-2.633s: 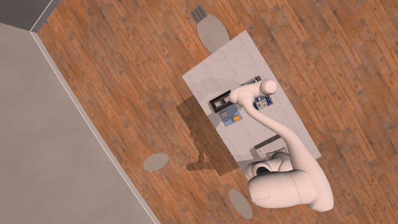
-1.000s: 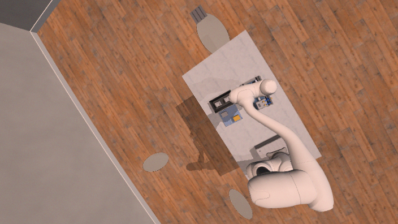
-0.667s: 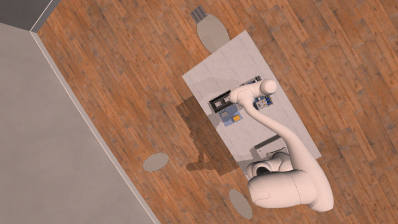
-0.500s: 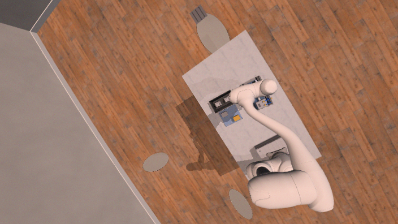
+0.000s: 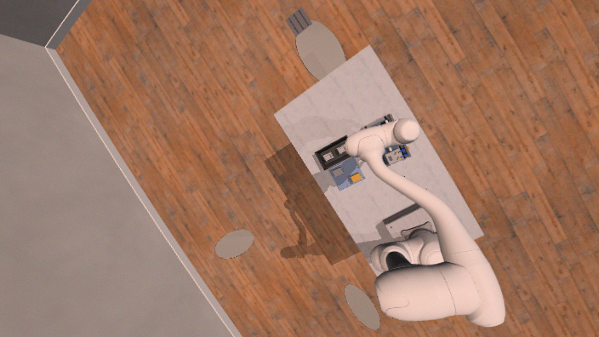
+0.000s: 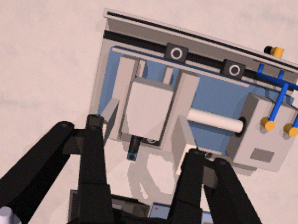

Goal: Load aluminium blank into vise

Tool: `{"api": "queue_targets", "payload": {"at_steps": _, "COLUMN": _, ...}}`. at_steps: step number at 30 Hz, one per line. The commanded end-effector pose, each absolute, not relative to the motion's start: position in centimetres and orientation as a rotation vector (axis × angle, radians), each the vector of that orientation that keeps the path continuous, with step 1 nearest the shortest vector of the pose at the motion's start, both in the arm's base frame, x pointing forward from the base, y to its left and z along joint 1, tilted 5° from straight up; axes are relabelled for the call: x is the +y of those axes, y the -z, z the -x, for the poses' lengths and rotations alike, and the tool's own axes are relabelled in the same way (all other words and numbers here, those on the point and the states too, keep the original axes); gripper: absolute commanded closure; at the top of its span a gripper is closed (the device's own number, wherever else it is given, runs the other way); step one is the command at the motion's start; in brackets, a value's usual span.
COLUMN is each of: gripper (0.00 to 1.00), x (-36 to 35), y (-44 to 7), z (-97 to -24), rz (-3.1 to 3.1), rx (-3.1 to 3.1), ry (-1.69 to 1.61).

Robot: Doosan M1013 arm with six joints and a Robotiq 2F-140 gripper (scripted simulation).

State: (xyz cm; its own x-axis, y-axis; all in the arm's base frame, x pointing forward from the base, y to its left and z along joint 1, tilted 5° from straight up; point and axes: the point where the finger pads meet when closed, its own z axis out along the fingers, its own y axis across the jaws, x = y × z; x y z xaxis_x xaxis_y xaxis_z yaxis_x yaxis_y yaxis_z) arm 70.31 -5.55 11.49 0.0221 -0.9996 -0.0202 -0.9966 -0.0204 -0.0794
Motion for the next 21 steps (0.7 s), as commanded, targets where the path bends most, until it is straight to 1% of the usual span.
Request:
{"api": "queue_targets", "payload": {"at_steps": 1, "gripper": 0.6, "x": -5.6, "y": -12.3, "z": -70.3, "rz": 2.193, "rx": 2.147, "ry": 0.063}}
{"api": "queue_targets", "payload": {"at_steps": 12, "gripper": 0.6, "x": -5.6, "y": -15.5, "z": -70.0, "rz": 2.193, "rx": 2.147, "ry": 0.063}}
{"api": "queue_targets", "payload": {"at_steps": 21, "gripper": 0.6, "x": -5.6, "y": -16.2, "z": -70.0, "rz": 2.193, "rx": 2.147, "ry": 0.063}}
